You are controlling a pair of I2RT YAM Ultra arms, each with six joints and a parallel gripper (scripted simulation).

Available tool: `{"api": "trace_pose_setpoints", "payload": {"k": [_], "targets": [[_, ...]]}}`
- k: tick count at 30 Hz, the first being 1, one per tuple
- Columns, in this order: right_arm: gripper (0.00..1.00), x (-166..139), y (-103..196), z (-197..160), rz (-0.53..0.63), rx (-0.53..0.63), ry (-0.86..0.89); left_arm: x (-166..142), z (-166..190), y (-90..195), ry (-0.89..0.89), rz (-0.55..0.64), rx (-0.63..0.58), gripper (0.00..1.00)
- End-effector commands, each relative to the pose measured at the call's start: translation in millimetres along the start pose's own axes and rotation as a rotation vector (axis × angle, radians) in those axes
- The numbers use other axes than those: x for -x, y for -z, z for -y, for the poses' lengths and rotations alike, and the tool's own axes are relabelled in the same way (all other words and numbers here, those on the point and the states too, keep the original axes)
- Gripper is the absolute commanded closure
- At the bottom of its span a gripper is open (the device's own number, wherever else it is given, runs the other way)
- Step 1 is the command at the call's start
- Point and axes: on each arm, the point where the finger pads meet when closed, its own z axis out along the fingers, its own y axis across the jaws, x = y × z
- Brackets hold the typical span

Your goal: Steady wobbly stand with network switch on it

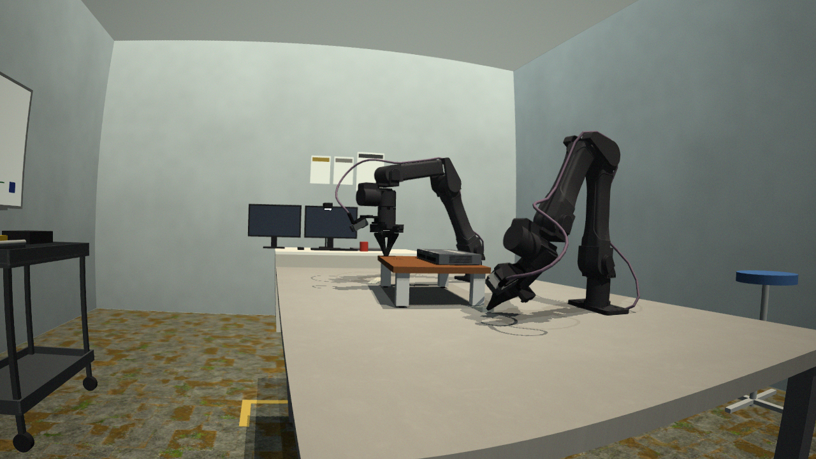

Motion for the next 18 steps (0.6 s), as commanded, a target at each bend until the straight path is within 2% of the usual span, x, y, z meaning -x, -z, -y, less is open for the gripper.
{"api": "trace_pose_setpoints", "payload": {"k": [1, 4, 6, 18], "targets": [[1.00, 1.2, -3.9, -2.6, 0.001, -0.001, 0.006, 0.4, 10.4, 2.4, -0.039, 0.015, -0.031, 1.00], [1.00, 1.2, -3.9, -2.6, 0.001, -0.001, 0.006, -7.7, 0.6, -0.4, -0.014, 0.012, -0.004, 1.00], [1.00, 1.2, -3.9, -2.6, 0.001, -0.001, 0.006, -1.3, 7.0, 0.1, -0.022, 0.021, -0.014, 1.00], [1.00, 1.2, -3.9, -2.6, 0.001, -0.001, 0.006, -6.2, 12.9, -1.9, -0.035, 0.011, -0.029, 1.00]]}}
